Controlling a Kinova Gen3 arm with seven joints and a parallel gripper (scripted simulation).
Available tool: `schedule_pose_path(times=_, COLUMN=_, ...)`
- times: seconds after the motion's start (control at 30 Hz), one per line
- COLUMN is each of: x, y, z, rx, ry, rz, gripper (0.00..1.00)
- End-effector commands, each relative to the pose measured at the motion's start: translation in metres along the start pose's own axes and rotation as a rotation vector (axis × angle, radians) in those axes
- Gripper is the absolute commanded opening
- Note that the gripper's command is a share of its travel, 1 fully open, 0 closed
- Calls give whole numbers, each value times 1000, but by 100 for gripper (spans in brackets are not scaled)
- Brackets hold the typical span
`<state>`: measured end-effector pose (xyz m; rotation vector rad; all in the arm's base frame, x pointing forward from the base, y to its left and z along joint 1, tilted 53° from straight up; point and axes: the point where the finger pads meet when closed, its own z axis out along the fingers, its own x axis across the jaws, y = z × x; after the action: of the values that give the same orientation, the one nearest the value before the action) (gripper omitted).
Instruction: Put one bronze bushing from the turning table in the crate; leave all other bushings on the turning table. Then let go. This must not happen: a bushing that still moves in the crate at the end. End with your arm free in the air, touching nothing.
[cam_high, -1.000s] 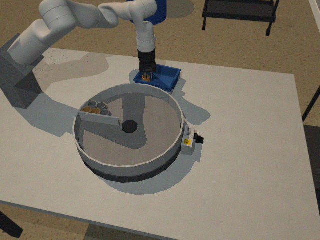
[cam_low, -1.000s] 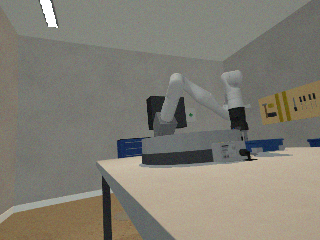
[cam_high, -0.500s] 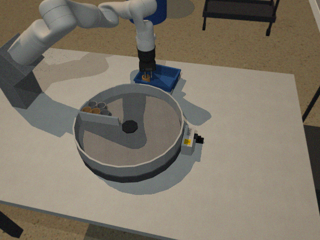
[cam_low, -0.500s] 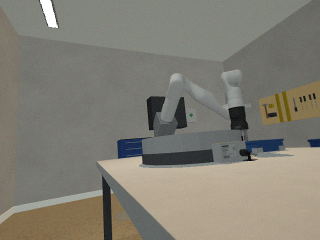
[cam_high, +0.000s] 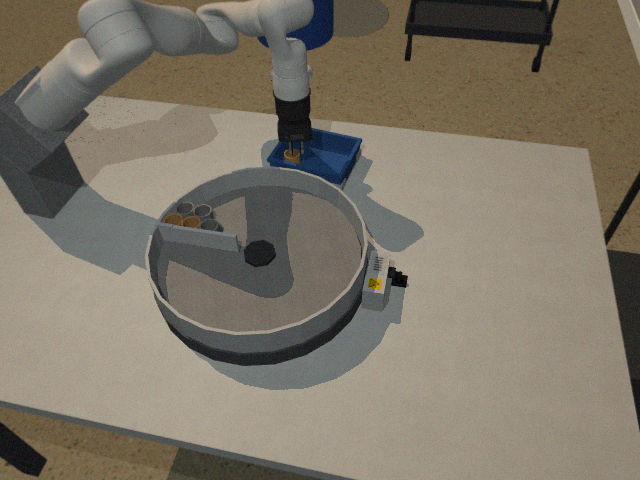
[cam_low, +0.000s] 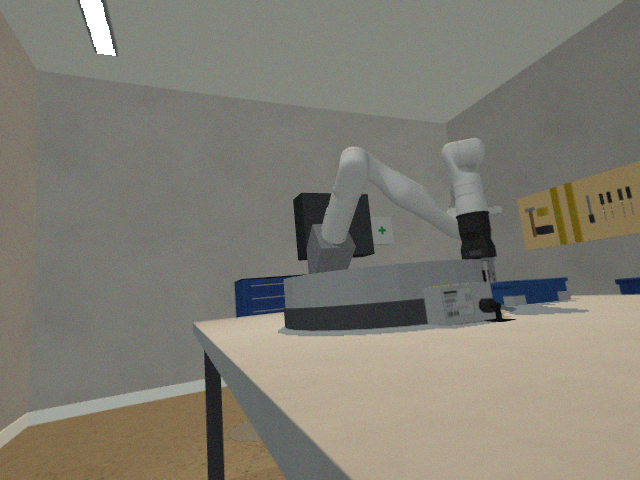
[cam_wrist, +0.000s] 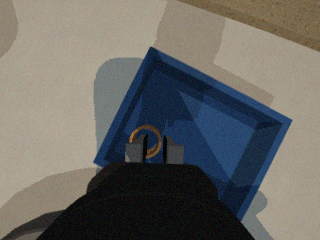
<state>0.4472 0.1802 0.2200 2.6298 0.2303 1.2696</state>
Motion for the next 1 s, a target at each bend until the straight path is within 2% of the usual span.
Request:
schedule_pose_path(times=0.0, x=1, y=-2, z=-3, rx=4, ry=5, rz=0, gripper=47)
schedule_pose_path(times=0.37, x=1, y=-2, z=-3, rx=4, ry=5, rz=0, gripper=47)
schedule_pose_path(times=0.53, x=1, y=-1, z=-62, rx=4, ry=5, rz=1, gripper=47)
schedule_pose_path(times=0.93, x=1, y=-1, z=-62, rx=4, ry=5, rz=1, gripper=47)
schedule_pose_path(times=0.97, x=1, y=-1, z=-73, rx=3, ry=4, rz=-1, gripper=47)
